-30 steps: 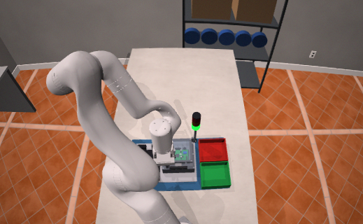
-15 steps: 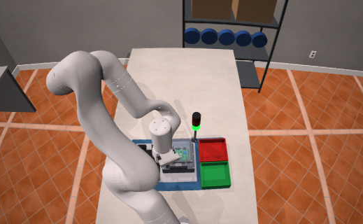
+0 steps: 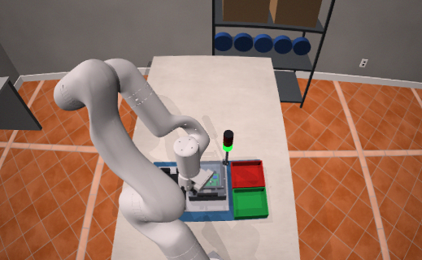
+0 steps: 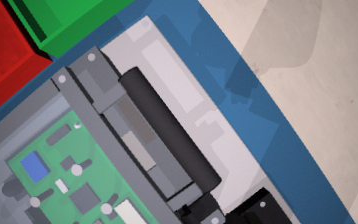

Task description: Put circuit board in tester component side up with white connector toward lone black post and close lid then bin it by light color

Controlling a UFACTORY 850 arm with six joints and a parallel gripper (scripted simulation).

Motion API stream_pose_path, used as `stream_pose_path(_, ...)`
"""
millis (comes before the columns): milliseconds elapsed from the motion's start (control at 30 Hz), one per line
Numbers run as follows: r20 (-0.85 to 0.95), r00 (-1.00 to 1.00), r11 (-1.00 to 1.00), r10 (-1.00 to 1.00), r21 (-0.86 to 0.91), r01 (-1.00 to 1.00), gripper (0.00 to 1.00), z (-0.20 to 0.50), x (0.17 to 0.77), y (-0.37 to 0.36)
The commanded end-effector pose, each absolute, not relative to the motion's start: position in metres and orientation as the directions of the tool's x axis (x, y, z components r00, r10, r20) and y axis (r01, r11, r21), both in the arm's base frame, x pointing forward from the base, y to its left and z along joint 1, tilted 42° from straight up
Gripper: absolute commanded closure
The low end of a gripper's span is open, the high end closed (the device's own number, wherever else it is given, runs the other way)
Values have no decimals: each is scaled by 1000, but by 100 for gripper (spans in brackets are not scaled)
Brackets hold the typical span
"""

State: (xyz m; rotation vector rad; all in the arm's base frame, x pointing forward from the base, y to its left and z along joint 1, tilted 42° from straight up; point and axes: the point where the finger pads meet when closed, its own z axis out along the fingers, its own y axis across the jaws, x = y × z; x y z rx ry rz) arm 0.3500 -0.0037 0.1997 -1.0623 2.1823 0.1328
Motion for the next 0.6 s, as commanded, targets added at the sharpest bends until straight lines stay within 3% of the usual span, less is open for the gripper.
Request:
stream_pose_path(0,-605,-323,578,-728,-289,-763,100,200,350,-4)
stream_pose_path(333,-477,-54,307,-877,-472,-827,100,200,350,-4)
stream_pose_path(567,-425,33,214,-905,-519,-828,100,200,350,-4)
